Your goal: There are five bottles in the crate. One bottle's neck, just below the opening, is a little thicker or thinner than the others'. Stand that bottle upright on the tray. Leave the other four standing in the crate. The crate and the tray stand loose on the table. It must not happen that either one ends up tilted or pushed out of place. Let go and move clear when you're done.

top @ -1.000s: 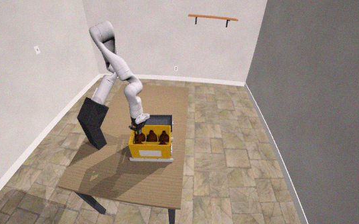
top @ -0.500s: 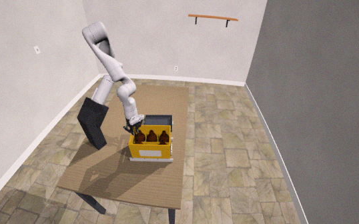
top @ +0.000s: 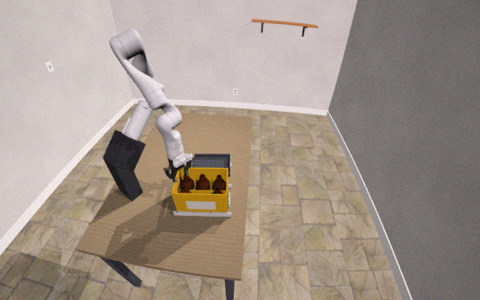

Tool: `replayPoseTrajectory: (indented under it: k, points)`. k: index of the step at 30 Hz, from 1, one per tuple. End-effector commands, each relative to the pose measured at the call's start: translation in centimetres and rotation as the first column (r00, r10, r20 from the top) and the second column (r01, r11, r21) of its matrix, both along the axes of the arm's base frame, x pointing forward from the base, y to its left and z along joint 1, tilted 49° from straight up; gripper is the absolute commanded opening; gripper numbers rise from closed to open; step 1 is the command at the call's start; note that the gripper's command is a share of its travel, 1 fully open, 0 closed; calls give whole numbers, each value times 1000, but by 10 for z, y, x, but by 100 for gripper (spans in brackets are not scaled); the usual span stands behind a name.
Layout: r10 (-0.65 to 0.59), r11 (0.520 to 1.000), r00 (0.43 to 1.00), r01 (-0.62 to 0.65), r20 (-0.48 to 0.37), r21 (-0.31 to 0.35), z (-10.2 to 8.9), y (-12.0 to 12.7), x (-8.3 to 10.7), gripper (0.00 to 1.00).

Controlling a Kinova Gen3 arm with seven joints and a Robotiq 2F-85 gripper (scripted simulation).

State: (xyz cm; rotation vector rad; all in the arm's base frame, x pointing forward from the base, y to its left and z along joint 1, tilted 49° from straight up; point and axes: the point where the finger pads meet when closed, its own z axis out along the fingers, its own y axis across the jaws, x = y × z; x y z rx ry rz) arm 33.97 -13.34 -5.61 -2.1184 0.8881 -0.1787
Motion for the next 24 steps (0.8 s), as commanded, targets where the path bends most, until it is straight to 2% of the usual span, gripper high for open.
replayPoseTrajectory:
  k: [1,24]
  points:
    - [-4,1000,1000,4,7,-8,-1,-3,1,64]
    - [-4,1000,1000,4,7,-7,-3,-1,2,64]
